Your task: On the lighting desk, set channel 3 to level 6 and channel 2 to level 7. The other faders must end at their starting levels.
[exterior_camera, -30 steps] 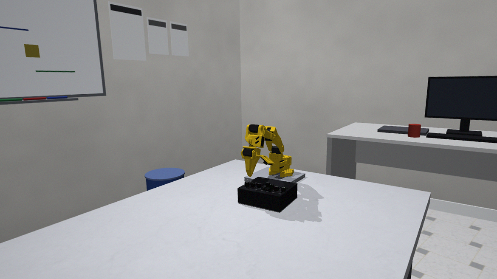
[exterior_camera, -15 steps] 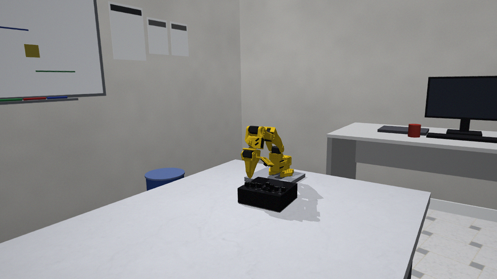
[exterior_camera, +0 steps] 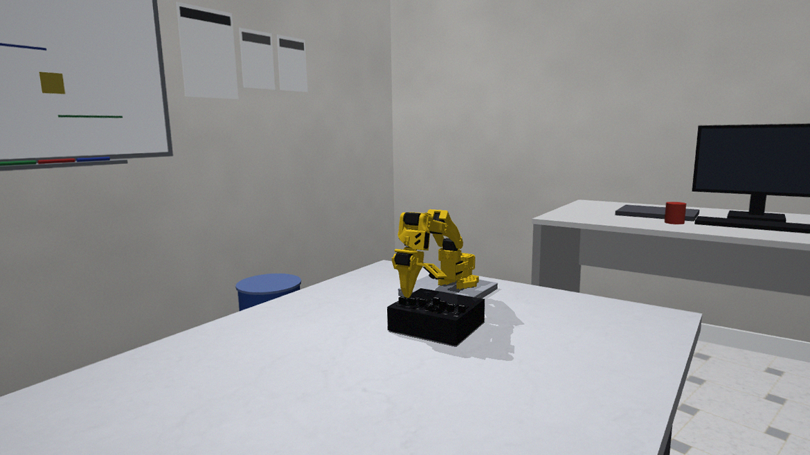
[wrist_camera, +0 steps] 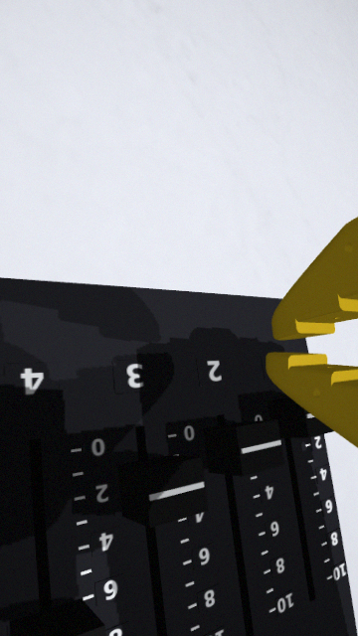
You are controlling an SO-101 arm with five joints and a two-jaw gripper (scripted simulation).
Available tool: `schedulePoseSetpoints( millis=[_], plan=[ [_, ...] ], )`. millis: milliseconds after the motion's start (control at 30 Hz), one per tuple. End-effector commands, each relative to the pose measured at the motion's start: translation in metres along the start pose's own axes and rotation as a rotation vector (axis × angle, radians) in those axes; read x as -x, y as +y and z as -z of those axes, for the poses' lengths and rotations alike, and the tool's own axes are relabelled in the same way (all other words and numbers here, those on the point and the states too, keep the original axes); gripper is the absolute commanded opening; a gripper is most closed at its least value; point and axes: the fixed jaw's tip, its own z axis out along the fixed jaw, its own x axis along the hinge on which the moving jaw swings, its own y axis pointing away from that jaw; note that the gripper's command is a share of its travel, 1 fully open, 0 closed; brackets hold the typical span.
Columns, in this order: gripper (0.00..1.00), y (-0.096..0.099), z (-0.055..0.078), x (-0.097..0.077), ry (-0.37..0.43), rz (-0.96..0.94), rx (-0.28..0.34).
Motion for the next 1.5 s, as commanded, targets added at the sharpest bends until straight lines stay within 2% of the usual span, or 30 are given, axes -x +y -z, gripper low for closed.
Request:
schedulePoseSetpoints(
  millis=[0,900,1467],
  plan=[
    [0.0,-0.002,-0.004,-0.002,0.001,0.0,0.0],
    [0.0,-0.003,-0.006,-0.002,0.0,-0.001,-0.008],
    [0.0,-0.001,-0.017,-0.002,0.002,0.0,0.016]
  ],
)
